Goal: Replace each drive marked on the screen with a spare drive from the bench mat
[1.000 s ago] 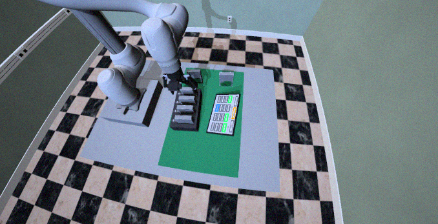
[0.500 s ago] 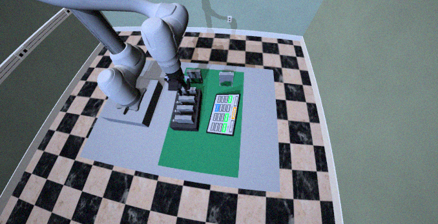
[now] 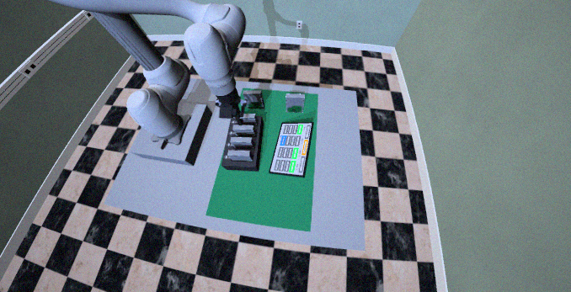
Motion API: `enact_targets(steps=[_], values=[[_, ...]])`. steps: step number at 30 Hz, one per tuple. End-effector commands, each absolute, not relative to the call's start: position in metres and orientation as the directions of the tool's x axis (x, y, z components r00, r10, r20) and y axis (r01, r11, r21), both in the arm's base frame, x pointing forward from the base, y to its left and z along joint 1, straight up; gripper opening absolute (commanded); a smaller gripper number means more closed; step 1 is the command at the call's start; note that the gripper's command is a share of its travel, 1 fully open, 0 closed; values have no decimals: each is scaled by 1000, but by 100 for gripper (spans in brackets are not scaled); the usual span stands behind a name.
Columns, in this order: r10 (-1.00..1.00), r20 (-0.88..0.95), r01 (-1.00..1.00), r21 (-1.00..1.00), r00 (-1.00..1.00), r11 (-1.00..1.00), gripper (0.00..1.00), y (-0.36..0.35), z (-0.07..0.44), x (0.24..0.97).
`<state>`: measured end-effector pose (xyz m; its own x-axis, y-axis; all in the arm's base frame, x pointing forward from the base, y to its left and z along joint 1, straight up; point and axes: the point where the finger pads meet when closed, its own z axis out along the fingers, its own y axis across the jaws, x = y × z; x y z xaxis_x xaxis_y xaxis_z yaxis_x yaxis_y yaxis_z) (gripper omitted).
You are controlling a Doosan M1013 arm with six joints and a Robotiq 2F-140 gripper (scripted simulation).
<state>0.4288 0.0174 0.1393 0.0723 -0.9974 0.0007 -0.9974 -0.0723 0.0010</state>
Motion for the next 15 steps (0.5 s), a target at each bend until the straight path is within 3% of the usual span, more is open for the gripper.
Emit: enact_targets(steps=[1,11,15], values=[[-997,0,-997,0,72,-72,10,17,140,429],[-996,0,-996,0,90,-90,10,17,142,433],[-970,0,-970,0,244,-244,10,14,159,462]])
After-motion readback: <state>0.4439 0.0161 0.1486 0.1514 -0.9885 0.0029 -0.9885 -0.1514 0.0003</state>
